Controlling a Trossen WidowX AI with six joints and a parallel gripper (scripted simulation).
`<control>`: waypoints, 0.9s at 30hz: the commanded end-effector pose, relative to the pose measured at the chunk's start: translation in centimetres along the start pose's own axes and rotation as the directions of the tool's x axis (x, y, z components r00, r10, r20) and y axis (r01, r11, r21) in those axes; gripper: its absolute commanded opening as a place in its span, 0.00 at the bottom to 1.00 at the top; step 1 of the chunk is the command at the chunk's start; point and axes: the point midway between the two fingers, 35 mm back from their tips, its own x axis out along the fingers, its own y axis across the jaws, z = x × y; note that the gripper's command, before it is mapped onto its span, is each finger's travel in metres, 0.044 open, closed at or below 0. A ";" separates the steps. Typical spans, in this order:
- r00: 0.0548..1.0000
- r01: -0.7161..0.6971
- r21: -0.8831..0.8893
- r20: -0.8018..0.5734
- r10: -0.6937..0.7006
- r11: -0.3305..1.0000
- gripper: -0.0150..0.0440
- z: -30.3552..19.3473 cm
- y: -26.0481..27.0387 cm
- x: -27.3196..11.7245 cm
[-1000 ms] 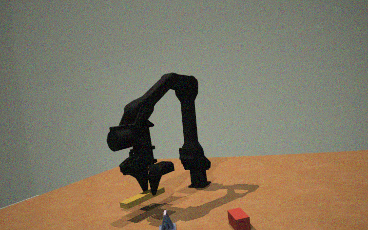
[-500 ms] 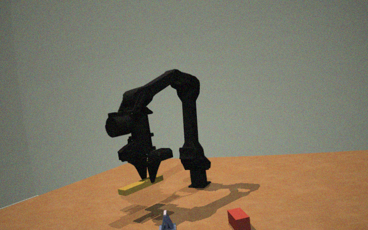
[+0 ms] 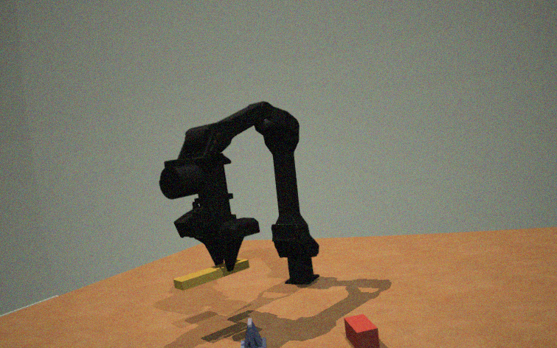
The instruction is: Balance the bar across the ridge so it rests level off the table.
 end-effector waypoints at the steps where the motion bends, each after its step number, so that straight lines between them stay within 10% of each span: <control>1: 1.000 0.001 0.056 0.005 -0.001 0.998 0.25 0.6 1.0 -0.2; 27: 1.000 -0.010 0.458 0.006 0.008 0.889 0.25 2.9 10.0 -0.6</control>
